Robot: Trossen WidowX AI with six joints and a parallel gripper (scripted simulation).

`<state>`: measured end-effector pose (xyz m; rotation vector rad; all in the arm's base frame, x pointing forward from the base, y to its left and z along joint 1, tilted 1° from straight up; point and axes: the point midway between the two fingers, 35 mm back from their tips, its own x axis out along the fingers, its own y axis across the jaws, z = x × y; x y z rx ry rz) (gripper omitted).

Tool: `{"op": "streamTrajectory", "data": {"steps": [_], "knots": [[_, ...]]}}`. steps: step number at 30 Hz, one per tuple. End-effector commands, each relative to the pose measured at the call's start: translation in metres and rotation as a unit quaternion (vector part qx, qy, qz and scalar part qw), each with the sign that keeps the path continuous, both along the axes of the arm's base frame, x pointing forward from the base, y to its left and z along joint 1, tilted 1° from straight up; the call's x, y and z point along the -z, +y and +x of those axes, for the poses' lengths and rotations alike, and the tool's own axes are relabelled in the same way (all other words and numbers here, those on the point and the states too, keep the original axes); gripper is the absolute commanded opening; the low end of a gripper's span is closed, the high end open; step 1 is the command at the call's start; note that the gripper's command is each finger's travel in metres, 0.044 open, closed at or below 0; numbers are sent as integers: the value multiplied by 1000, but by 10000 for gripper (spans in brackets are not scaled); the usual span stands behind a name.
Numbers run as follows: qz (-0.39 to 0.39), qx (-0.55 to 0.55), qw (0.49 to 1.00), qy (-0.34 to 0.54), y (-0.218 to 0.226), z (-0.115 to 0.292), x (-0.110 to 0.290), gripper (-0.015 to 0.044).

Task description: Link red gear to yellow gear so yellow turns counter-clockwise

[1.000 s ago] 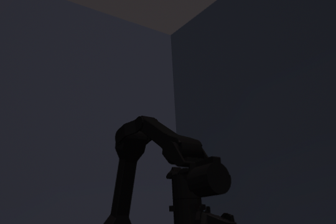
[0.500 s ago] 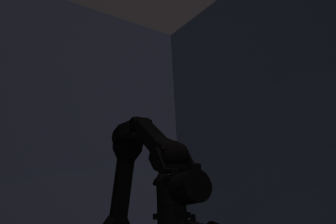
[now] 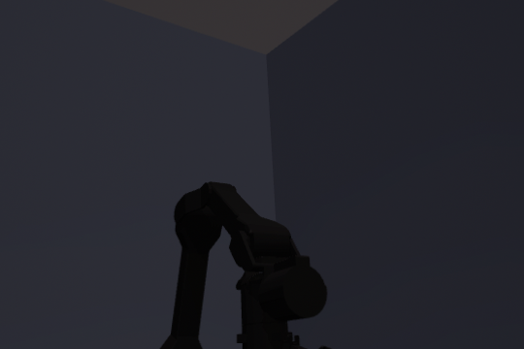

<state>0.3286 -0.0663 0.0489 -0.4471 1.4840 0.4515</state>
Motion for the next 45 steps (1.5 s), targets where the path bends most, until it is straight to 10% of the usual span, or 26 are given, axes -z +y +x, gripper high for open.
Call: {"op": "streamTrajectory", "data": {"steps": [1,45], "knots": [[0,-63,998,1,1,-1,0,0],[-16,-506,863,-6,2,-2,15,0]]}}
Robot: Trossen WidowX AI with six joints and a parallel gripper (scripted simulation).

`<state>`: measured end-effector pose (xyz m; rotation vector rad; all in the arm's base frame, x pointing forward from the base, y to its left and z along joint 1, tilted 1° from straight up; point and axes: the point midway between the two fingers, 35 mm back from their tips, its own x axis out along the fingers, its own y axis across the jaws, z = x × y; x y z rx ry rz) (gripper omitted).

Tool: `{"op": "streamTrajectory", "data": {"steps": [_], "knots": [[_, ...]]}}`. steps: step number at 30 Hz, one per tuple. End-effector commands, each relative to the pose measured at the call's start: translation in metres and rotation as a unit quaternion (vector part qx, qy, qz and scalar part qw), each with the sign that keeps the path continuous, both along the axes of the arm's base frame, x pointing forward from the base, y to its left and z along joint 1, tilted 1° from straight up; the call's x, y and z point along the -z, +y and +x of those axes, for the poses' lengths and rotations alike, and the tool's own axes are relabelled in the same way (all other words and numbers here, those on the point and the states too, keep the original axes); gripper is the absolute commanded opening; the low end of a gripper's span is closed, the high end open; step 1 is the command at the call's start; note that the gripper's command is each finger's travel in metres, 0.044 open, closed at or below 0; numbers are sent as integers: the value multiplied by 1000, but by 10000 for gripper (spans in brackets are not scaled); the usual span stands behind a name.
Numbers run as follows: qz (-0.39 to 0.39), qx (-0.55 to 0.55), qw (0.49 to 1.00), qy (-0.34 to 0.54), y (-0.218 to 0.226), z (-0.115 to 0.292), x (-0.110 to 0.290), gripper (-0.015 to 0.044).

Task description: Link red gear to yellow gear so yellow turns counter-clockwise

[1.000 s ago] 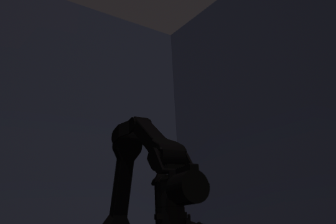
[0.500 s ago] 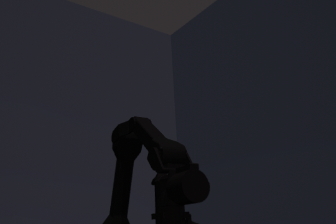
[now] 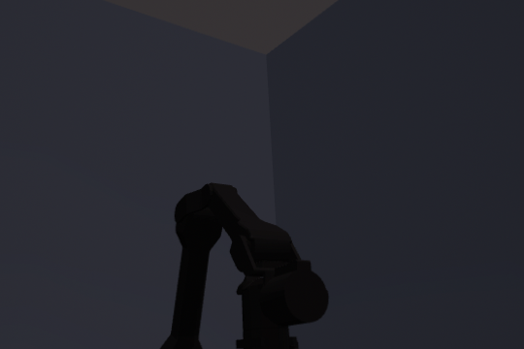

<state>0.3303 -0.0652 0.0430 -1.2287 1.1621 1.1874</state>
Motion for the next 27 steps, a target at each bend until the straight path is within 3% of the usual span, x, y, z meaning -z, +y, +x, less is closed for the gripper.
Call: {"op": "streamTrajectory", "data": {"steps": [1,9,27], "knots": [[2,-32,999,6,1,-4,10,0],[3,-7,1000,7,1,-3,20,0],[10,180,984,9,1,-2,35,0]]}}
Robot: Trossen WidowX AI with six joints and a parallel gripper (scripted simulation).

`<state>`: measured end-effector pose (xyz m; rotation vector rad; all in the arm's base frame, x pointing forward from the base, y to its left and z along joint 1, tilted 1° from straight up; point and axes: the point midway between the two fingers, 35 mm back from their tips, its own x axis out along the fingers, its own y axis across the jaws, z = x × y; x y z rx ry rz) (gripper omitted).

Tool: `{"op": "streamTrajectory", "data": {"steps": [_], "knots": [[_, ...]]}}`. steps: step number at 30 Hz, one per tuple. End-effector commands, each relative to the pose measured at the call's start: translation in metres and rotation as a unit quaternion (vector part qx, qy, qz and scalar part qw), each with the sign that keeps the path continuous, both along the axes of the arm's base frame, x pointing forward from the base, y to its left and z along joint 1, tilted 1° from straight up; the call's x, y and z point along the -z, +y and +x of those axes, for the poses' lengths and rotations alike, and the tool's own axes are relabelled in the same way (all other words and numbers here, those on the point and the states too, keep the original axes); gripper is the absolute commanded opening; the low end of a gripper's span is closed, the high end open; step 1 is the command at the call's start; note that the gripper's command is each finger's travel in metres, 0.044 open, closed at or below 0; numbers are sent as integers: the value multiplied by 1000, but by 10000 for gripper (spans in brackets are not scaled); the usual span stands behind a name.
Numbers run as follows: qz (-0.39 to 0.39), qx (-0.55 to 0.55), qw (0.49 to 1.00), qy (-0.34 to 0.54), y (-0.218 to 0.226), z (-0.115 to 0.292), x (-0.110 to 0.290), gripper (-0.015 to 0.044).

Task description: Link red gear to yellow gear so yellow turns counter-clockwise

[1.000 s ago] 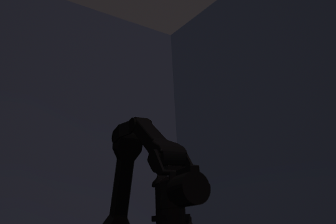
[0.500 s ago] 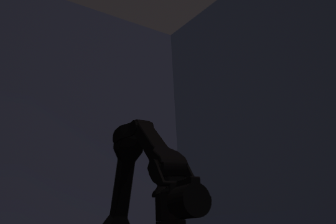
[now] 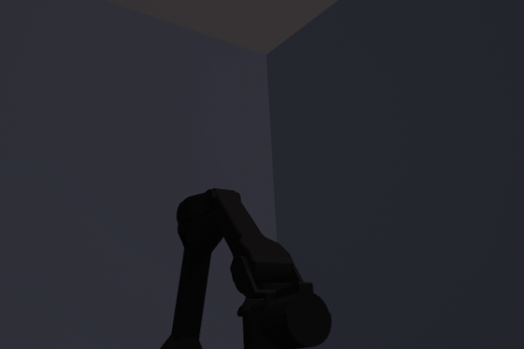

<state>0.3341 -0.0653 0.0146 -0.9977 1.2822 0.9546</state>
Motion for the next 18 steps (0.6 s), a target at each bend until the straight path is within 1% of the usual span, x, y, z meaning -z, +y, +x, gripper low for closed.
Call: {"op": "streamTrajectory", "data": {"steps": [1,7,18], "knots": [[5,27,1000,13,1,-6,5,0],[4,1,1000,13,1,-5,0,0],[-3,-145,989,11,2,-7,-3,0]]}}
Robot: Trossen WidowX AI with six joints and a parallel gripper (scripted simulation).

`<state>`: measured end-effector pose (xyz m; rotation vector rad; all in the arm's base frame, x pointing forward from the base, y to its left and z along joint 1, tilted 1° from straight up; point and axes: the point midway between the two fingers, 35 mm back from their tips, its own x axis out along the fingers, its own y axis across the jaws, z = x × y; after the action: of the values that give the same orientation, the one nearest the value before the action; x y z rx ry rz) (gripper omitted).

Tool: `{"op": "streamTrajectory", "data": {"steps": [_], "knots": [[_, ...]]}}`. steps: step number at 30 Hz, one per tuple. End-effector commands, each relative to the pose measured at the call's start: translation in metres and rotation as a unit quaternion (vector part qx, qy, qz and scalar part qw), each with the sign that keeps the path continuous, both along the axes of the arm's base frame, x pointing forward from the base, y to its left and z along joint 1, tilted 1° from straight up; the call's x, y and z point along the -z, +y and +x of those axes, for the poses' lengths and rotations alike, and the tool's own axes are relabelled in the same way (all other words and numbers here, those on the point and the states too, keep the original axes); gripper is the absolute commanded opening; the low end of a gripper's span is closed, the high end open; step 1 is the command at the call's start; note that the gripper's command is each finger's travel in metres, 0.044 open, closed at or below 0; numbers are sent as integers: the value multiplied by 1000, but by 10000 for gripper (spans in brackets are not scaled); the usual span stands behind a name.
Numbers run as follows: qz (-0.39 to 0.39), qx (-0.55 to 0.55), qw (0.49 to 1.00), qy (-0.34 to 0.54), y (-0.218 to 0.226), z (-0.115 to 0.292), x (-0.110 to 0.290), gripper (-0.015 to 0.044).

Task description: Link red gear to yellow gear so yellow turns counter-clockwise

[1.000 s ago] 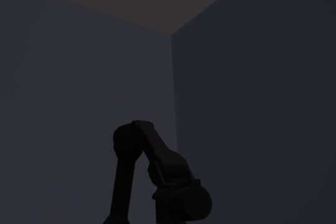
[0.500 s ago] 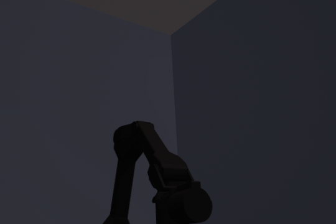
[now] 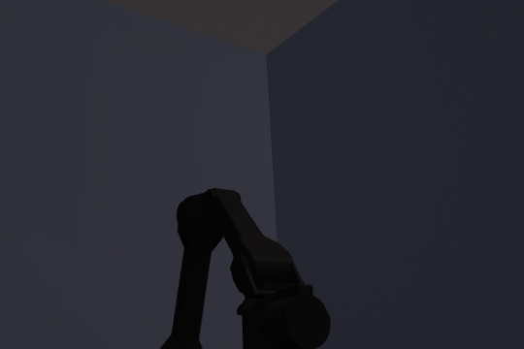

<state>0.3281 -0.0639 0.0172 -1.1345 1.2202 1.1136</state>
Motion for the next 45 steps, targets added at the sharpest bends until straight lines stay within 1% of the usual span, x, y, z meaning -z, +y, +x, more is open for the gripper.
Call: {"op": "streamTrajectory", "data": {"steps": [1,5,12,21,29,31,36,45], "knots": [[0,-61,998,0,0,-1,1,0],[-2,-103,995,0,-1,-1,6,0],[-1,-82,997,0,0,0,13,0],[2,21,1000,2,1,0,12,0],[6,131,991,3,-1,0,12,0],[6,143,990,4,0,1,13,0],[6,116,993,3,1,1,14,0],[2,5,1000,1,1,-1,15,0]]}}
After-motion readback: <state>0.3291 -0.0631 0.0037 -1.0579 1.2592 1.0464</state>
